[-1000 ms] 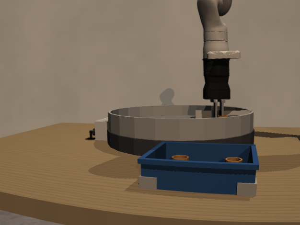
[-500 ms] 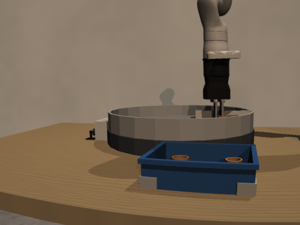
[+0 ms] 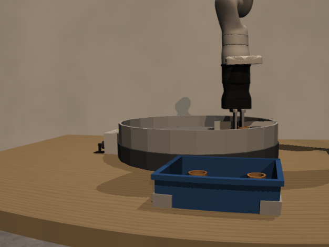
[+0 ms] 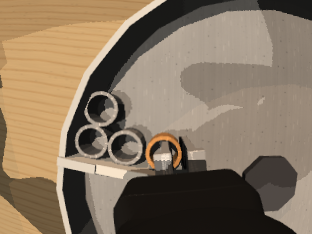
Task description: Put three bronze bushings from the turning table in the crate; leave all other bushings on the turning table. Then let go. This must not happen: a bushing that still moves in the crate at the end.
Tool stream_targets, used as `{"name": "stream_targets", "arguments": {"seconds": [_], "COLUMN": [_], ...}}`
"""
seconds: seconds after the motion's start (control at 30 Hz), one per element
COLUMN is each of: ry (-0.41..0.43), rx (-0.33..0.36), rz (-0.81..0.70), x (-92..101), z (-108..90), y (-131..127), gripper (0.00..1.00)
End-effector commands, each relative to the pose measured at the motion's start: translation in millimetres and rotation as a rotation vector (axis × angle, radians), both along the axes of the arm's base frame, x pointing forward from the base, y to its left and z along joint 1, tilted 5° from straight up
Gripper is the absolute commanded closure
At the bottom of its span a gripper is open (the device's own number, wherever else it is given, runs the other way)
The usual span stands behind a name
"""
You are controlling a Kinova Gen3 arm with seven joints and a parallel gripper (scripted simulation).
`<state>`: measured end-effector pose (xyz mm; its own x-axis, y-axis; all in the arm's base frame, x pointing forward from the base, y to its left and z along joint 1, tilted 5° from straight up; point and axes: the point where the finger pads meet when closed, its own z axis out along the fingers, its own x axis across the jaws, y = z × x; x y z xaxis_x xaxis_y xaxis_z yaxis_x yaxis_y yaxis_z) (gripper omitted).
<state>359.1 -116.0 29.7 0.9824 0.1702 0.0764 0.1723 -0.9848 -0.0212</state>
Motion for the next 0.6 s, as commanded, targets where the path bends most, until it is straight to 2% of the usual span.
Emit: {"name": "stream_targets", "arguments": {"seconds": [0.0,0.57], "ry": [-0.001,-0.001], "rx": [0.000,0.000], "rz": [0.000,0.000], "x": [0.5,-0.1], "z": [0.5,8.0], "y": [-0.1,-0.4], "gripper": [1.00,1.00]}}
